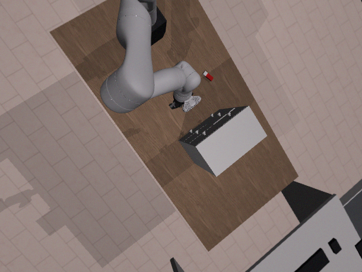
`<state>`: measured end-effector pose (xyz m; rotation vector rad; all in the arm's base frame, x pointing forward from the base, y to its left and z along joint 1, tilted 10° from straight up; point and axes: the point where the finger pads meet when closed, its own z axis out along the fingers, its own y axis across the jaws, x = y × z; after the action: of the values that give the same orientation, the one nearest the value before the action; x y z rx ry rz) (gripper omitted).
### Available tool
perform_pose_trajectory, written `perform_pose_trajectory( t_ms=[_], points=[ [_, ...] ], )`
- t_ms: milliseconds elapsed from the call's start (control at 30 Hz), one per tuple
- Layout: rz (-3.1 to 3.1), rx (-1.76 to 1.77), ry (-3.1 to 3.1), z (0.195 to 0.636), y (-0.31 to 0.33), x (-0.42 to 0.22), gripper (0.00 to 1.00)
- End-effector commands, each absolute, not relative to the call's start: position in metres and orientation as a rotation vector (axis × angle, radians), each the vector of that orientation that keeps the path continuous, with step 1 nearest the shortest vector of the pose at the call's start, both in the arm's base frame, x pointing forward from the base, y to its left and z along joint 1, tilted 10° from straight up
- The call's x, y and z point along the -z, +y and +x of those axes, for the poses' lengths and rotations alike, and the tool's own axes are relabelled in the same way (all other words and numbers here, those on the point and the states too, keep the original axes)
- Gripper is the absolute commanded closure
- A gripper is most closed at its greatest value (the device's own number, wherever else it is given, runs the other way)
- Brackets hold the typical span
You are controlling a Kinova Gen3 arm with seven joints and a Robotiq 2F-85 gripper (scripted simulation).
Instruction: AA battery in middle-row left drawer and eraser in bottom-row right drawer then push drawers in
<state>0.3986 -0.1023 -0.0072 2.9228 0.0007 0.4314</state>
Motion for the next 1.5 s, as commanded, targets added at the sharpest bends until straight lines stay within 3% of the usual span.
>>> perform_pose_trajectory(
  t_ms=[0,1467],
  points=[
    [2.925,-0.441,0.002,0.397,-0.102,0.010,1.00],
    [2.817,-0.910,0.047,0.422,-0.108,0.041,1.00]
  ],
)
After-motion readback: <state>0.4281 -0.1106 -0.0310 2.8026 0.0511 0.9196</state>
